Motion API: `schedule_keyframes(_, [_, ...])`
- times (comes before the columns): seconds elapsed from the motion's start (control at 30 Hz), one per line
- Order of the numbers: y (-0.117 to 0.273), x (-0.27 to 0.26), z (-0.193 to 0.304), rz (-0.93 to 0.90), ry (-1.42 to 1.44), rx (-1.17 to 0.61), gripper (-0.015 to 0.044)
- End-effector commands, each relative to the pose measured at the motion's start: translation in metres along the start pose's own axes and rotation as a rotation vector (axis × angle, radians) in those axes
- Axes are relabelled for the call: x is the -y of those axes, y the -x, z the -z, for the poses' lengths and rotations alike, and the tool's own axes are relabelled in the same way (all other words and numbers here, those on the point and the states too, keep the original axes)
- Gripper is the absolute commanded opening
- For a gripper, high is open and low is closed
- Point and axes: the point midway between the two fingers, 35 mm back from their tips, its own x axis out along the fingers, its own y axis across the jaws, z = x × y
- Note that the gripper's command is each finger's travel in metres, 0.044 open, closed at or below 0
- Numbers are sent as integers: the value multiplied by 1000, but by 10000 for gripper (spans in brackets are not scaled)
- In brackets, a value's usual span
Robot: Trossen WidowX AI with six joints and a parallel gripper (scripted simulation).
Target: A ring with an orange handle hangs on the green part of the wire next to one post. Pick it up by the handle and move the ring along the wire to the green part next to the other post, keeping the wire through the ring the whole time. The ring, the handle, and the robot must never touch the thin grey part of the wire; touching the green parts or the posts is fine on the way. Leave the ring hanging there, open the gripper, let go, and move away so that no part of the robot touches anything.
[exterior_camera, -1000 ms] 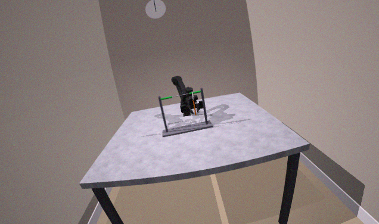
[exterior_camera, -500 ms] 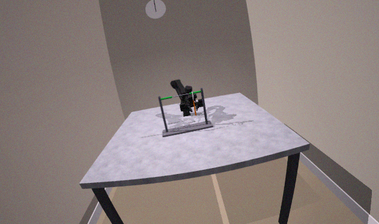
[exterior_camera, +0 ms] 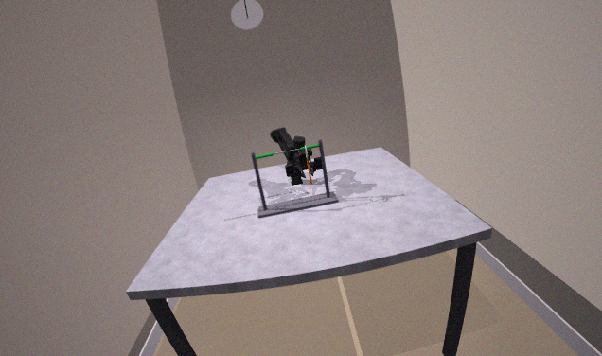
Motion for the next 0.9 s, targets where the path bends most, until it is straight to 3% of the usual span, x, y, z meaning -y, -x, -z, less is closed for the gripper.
schedule_keyframes(0.0, [0,1,1,4,-4,-3,160])
schedule_keyframes(0.1, [0,1,1,4,-4,-3,160])
schedule_keyframes(0.47, [50,1,1,0,0,-3,440])
schedule_keyframes(0.87, [51,1,1,0,0,-3,440])
